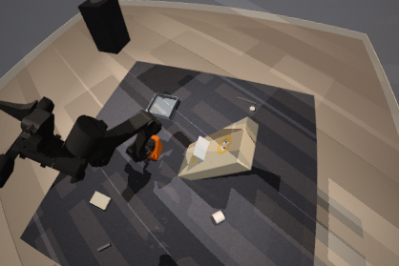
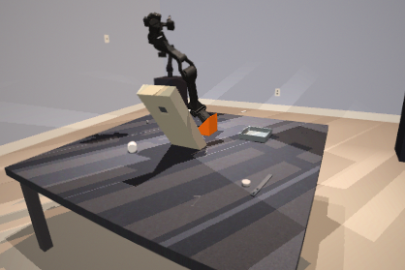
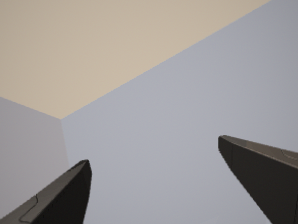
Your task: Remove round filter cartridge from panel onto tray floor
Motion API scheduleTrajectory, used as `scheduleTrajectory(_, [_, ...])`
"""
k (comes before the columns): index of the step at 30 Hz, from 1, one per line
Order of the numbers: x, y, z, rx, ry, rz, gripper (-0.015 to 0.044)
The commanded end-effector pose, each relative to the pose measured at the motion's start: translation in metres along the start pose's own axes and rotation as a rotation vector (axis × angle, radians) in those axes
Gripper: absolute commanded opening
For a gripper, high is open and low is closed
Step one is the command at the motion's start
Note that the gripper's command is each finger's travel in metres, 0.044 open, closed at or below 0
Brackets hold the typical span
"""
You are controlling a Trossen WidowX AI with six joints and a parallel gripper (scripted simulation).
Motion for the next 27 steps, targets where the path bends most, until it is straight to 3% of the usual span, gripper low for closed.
scheduleTrajectory(1, [0.000,-0.001,0.000,0.003,0.001,0.000,0.0374])
scheduleTrajectory(11, [0.031,-0.088,0.025,0.278,0.131,-0.006,0.0111])
scheduleTrajectory(19, [0.074,-0.175,0.011,0.603,0.345,0.000,0.0107])
scheduleTrajectory(27, [0.125,-0.238,-0.056,0.915,0.639,0.001,0.0107])
Point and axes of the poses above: the point midway between the two fingers, 35 mm back from their tips, its own z axis out along the fingers, its own x axis across the jaws, y = z × x, the point moved 7 cm from there along -z, back along the fingers, and after that the axes turned 8 degrees about -z, right-handed, at the moved point
